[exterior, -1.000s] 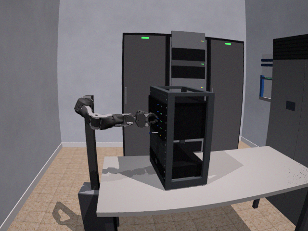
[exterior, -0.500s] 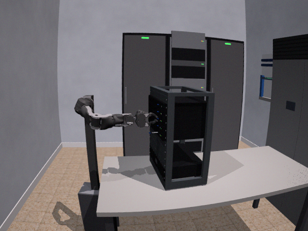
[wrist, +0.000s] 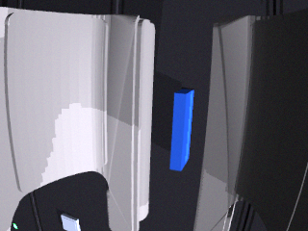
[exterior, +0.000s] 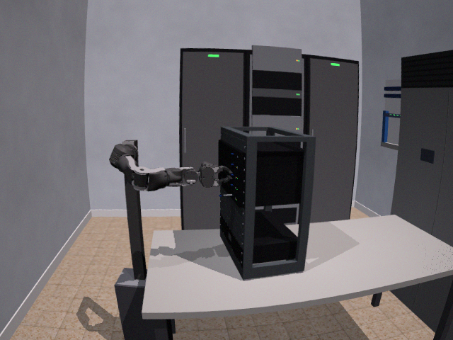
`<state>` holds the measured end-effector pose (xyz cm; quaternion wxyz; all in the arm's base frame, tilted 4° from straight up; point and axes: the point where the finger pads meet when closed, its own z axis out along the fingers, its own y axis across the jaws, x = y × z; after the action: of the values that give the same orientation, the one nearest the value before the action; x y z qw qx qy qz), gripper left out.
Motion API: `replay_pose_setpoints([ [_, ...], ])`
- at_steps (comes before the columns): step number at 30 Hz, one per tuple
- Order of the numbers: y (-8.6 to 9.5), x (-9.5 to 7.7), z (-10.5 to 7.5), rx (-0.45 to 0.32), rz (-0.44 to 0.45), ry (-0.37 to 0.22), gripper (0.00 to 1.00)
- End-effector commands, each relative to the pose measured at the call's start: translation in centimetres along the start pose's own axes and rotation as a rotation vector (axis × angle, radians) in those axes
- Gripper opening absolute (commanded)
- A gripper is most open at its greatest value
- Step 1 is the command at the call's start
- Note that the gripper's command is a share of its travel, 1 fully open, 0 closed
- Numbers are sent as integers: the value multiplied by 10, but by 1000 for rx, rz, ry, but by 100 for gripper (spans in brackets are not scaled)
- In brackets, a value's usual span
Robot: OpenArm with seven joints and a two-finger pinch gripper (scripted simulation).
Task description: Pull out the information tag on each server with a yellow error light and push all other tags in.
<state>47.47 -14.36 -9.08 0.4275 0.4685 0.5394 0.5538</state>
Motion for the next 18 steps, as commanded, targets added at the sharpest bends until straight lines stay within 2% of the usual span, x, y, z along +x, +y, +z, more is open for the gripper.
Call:
replay_pose_setpoints([
  [1, -3, 1, 0, 5, -2, 4, 10],
  [18, -3, 2, 2, 5, 0, 8, 10],
])
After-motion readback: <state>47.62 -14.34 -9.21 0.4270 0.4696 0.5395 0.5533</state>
